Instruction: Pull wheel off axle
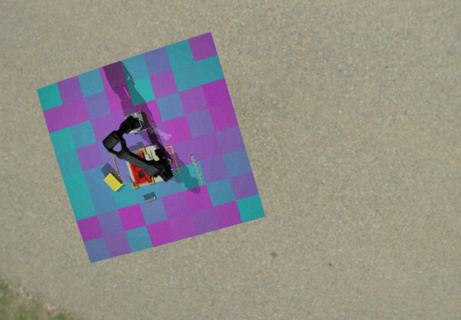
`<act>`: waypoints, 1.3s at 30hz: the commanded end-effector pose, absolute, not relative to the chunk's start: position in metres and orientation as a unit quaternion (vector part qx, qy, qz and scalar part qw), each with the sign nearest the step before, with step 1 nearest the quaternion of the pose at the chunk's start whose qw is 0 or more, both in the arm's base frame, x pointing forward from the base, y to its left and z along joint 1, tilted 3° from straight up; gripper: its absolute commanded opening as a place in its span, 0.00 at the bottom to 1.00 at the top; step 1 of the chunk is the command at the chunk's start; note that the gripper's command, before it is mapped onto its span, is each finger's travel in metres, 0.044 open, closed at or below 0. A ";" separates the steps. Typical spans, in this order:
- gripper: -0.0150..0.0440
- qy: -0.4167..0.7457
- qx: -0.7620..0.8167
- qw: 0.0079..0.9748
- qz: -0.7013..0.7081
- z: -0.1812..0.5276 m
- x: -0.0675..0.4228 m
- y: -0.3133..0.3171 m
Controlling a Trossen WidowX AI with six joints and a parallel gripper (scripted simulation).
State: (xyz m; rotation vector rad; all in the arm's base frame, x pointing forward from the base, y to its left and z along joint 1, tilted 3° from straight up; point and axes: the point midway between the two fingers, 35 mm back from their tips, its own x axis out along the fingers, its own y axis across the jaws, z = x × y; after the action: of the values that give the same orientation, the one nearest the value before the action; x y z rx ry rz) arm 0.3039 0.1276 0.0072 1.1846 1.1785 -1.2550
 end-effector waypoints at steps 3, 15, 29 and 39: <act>0.76 0.485 0.501 0.506 -0.509 0.055 0.309 0.131; 1.00 0.485 0.498 0.505 -0.511 0.082 0.262 0.112; 1.00 0.486 0.498 0.505 -0.511 0.100 0.225 0.098; 1.00 0.486 0.498 0.505 -0.511 0.100 0.225 0.098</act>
State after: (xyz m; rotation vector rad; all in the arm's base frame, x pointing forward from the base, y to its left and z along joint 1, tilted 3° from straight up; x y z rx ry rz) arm 0.2263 0.0979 0.0991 1.1977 1.1724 -1.2330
